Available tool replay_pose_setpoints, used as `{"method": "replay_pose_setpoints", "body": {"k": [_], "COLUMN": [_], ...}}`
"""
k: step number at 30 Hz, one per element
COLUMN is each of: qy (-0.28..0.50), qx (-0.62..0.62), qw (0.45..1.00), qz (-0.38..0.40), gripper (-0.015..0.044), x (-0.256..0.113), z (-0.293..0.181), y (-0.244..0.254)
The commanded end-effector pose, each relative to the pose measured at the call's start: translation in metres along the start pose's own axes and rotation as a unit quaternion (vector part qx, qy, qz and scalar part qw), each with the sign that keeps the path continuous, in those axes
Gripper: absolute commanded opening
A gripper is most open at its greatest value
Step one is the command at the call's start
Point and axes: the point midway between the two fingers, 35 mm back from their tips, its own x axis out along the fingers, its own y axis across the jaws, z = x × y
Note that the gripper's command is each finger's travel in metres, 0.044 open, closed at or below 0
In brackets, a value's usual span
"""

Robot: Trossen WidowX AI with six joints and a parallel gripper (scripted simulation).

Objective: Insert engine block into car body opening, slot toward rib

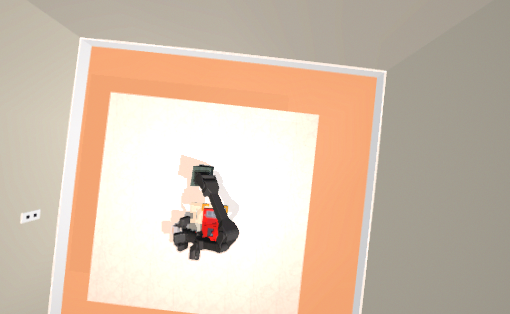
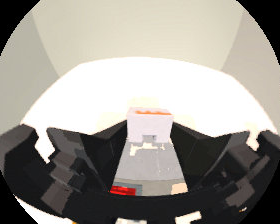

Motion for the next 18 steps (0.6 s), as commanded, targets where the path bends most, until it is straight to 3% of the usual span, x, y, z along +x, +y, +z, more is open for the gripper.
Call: {"method": "replay_pose_setpoints", "body": {"k": [1, 18], "qy": [0.001, 0.001], "qx": [-0.001, -0.001], "qw": [1.000, 1.000], "qz": [0.001, 0.001], "gripper": [0.0000, 0.0000], "x": [0.0045, 0.0058], "z": [-0.0084, -0.0085], "y": [0.0004, 0.0004]}}
